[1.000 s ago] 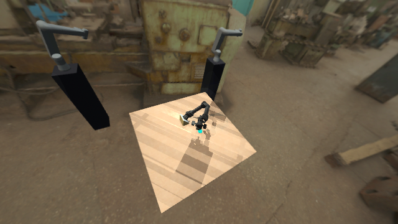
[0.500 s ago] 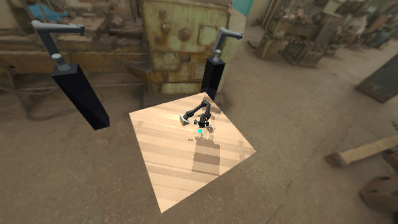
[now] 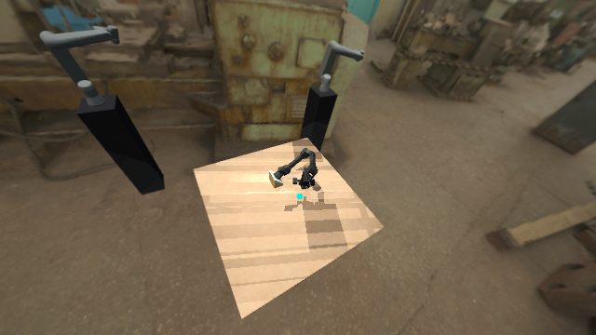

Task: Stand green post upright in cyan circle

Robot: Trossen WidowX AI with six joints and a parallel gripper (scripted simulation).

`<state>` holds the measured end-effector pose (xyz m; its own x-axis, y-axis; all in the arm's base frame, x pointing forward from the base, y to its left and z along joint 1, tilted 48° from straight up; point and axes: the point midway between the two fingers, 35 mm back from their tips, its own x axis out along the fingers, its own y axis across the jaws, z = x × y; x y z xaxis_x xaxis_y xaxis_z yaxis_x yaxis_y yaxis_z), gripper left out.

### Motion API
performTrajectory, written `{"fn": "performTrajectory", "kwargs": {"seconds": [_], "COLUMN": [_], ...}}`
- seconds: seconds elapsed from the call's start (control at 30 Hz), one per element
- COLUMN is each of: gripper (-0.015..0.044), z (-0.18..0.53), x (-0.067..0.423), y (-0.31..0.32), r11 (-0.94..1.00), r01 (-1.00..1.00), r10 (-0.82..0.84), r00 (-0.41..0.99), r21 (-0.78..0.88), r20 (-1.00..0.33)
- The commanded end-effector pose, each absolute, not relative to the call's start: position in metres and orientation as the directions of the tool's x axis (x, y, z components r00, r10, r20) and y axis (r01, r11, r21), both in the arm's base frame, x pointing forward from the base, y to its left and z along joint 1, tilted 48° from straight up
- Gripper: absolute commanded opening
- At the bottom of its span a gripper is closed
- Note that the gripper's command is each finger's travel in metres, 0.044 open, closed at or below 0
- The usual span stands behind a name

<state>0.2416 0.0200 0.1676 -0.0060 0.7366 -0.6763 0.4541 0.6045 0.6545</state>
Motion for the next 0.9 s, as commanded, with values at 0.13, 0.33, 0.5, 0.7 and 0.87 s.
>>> {"fn": "performTrajectory", "kwargs": {"seconds": [0.13, 0.33, 0.5, 0.7, 0.87], "gripper": [0.0022, 0.0022, 0.0022, 0.0022, 0.0022], "z": [0.163, 0.16, 0.158, 0.155, 0.152], "x": [0.236, 0.232, 0.229, 0.226, 0.224], "y": [0.024, 0.026, 0.028, 0.029, 0.031], "r11": [0.643, 0.673, 0.697, 0.723, 0.744], "r01": [0.443, 0.432, 0.424, 0.413, 0.405], "r10": [0.705, 0.676, 0.651, 0.621, 0.595], "r00": [-0.022, -0.031, -0.036, -0.039, -0.04], "r21": [0.625, 0.6, 0.579, 0.553, 0.531], "r20": [-0.709, -0.736, -0.758, -0.783, -0.803]}}
